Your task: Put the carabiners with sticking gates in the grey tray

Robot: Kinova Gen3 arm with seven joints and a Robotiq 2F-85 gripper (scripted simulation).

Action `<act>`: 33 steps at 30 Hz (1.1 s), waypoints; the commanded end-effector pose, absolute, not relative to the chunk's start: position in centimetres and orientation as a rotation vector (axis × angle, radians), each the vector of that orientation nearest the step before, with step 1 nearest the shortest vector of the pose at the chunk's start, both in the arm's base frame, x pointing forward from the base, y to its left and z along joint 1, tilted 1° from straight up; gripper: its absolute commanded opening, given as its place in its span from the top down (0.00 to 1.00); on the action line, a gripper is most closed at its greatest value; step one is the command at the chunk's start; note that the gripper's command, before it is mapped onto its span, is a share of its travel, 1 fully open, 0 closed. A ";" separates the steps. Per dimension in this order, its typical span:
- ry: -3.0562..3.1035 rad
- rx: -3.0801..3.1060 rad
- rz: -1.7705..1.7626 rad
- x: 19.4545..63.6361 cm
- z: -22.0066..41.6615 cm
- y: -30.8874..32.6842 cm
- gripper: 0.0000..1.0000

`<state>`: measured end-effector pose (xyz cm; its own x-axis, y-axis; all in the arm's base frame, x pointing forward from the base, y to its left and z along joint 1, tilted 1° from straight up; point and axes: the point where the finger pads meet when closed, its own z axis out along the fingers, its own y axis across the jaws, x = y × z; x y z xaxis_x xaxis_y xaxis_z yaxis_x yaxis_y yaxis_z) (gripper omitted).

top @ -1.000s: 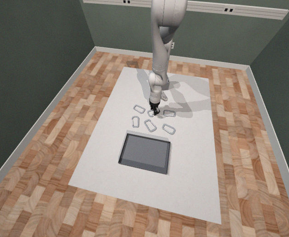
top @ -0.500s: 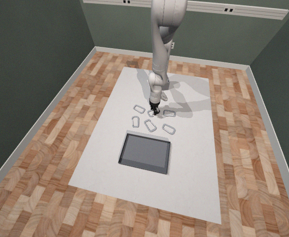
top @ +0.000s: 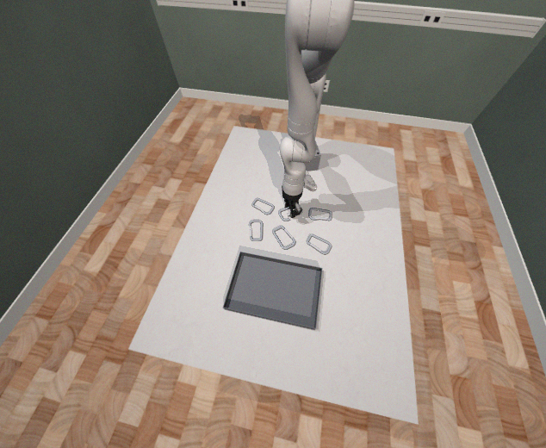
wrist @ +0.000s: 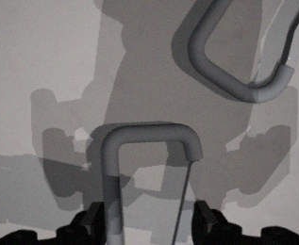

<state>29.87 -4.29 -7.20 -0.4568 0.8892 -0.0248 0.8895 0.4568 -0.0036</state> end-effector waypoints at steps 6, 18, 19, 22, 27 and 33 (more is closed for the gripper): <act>2.664 1.626 -0.024 29.9 -7.2 -4.3 0.45; 2.664 1.626 -0.024 29.9 -7.2 -4.3 0.00; 2.664 1.626 -0.024 29.9 -7.2 -4.3 0.00; 2.664 1.626 -0.024 29.9 -7.2 -4.3 0.00; 2.664 1.626 -0.024 29.9 -7.2 -4.3 0.00; 2.664 1.626 -0.024 29.9 -7.2 -4.3 0.00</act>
